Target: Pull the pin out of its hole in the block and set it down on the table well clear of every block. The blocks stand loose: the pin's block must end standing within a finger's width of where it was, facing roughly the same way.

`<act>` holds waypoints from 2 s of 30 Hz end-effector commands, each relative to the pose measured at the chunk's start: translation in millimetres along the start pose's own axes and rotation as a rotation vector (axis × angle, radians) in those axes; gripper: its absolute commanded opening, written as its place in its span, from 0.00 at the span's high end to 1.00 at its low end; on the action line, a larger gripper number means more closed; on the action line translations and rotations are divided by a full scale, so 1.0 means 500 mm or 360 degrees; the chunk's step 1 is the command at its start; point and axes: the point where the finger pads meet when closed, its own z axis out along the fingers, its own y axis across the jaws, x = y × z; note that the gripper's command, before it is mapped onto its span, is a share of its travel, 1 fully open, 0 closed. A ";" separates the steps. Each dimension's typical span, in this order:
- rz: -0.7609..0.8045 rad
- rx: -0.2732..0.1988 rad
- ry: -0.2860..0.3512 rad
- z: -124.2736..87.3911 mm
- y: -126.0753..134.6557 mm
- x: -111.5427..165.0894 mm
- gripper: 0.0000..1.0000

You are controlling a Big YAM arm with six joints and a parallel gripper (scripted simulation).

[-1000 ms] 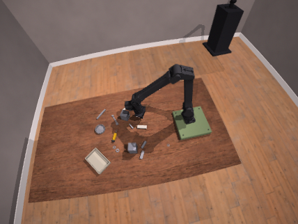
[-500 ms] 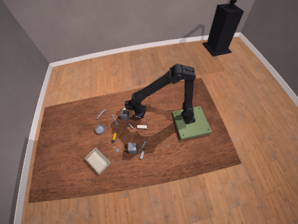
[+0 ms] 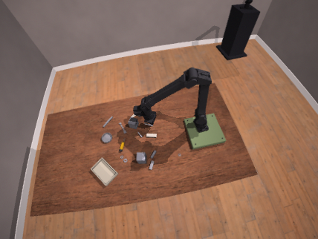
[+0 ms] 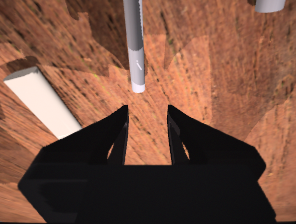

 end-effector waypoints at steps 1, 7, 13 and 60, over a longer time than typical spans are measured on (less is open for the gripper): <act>-0.0005 -0.0028 -0.0114 -0.062 0.020 -0.050 0.68; -0.0004 -0.0034 -0.0136 -0.078 0.026 -0.063 0.68; -0.0004 -0.0034 -0.0136 -0.078 0.026 -0.063 0.68; 0.0013 -0.0041 -0.0157 -0.198 0.026 -0.049 0.68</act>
